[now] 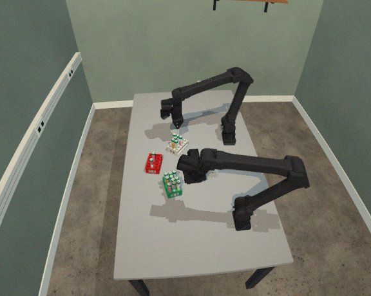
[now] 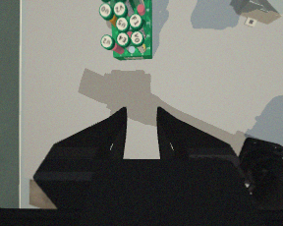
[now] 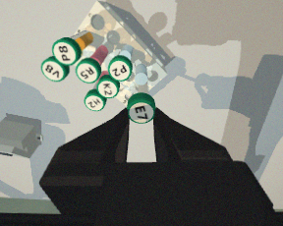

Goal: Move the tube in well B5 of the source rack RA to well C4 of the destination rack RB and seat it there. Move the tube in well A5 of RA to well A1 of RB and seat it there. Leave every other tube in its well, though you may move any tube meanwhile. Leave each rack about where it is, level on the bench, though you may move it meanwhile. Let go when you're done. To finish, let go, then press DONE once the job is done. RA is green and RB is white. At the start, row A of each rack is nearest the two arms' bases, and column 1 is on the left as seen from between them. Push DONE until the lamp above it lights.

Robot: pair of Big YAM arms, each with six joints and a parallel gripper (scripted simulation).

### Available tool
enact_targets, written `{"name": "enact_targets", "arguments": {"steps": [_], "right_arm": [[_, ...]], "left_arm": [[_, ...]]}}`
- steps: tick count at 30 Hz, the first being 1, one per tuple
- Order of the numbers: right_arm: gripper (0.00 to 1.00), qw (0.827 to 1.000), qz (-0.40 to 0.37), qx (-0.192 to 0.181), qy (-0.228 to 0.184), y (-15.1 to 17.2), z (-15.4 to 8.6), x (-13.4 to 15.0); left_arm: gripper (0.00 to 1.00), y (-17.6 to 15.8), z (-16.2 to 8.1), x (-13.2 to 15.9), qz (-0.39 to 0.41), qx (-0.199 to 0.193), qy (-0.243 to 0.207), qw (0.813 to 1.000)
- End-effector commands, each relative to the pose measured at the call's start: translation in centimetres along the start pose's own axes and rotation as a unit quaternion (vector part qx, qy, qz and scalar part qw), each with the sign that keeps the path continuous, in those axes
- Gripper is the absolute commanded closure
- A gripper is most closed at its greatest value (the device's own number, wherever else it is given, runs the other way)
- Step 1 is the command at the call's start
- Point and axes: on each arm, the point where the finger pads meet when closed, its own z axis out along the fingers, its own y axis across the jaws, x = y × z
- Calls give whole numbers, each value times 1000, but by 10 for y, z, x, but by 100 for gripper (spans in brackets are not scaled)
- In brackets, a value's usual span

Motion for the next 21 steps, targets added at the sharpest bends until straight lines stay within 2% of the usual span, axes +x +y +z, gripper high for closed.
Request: {"name": "enact_targets", "arguments": {"steps": [1,2,3,8,19,21], "right_arm": [[100,1000,-1,-1,0,6,5,-5],[100,1000,-1,0,-12,6,-5,-14],[100,1000,-1,0,-14,6,-5,-16],[100,1000,-1,-1,0,6,8,-5],[100,1000,-2,0,-6,7,6,-9],[100,1000,-1,-1,2,7,12,-3]], "left_arm": [[70,9,-12,-9,6,-16,-7,1000],[70,9,-12,-9,6,-16,-7,1000],[70,9,-12,-9,6,-16,-7,1000],[70,9,-12,-9,6,-16,-7,1000],[70,9,-12,-9,6,-16,-7,1000],[70,9,-12,-9,6,-16,-7,1000]]}}
